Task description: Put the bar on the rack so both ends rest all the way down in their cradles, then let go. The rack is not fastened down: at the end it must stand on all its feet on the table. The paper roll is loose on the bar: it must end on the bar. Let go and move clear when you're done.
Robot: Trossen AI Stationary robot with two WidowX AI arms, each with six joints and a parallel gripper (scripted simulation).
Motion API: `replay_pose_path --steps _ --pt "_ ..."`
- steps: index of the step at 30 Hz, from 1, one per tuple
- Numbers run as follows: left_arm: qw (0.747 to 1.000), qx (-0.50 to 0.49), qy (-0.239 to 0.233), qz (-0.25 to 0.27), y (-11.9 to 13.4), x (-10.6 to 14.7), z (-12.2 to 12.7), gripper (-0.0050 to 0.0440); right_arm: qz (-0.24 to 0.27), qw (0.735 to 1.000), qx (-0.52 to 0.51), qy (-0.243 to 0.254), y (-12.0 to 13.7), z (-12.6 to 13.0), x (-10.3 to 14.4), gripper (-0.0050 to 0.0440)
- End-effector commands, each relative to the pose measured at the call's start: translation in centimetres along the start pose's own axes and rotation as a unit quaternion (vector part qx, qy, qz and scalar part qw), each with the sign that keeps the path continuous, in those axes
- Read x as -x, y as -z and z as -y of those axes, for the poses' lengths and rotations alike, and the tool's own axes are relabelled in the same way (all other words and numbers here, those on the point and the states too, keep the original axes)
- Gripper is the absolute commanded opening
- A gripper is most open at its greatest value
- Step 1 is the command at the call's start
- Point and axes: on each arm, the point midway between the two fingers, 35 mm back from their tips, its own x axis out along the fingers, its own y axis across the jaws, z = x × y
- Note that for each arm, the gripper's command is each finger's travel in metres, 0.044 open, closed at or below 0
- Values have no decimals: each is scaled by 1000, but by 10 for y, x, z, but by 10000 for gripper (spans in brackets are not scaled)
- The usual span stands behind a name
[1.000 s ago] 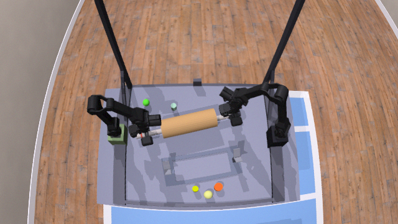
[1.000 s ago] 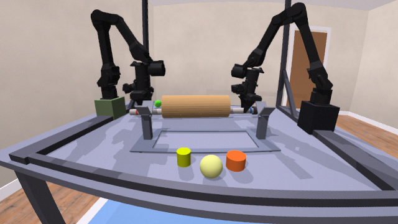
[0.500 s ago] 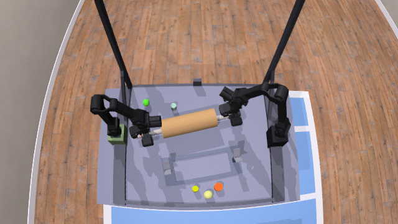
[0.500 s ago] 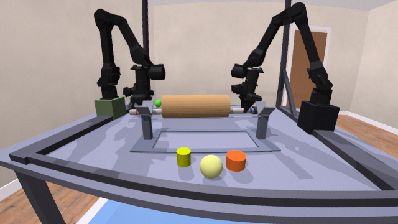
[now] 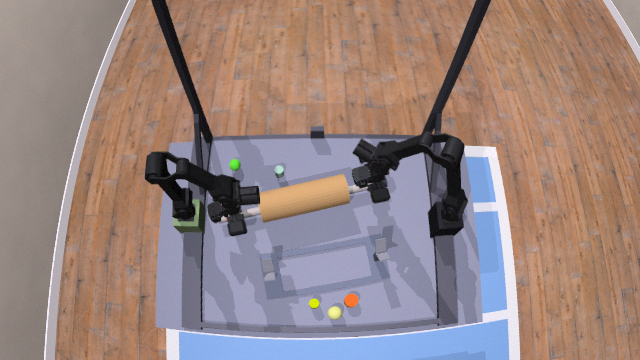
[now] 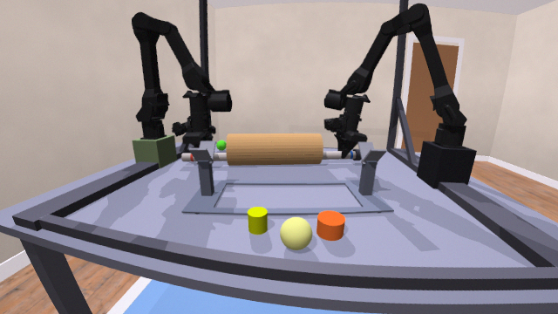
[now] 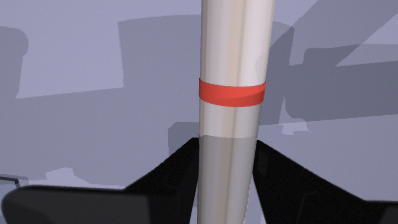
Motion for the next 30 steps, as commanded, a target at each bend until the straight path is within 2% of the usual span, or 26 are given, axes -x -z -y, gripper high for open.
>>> replay_pose_path --steps 1,8,13,16,30 --pt "1000 0 -1 2 -1 0 -1 50 -3 1000 1 -1 -1 -1 1 50" --pt "1000 0 -1 2 -1 0 -1 50 -1 1000 0 -1 -2 -1 1 50" --pt "1000 2 14 14 -9 13 6 50 -11 1000 0 -3 6 -2 8 50" --pt "1000 1 14 12 -8 12 6 50 -11 1000 0 -3 6 -2 8 50" --pt "1000 0 19 15 -13 41 9 50 -12 1000 0 -1 6 0 35 50"
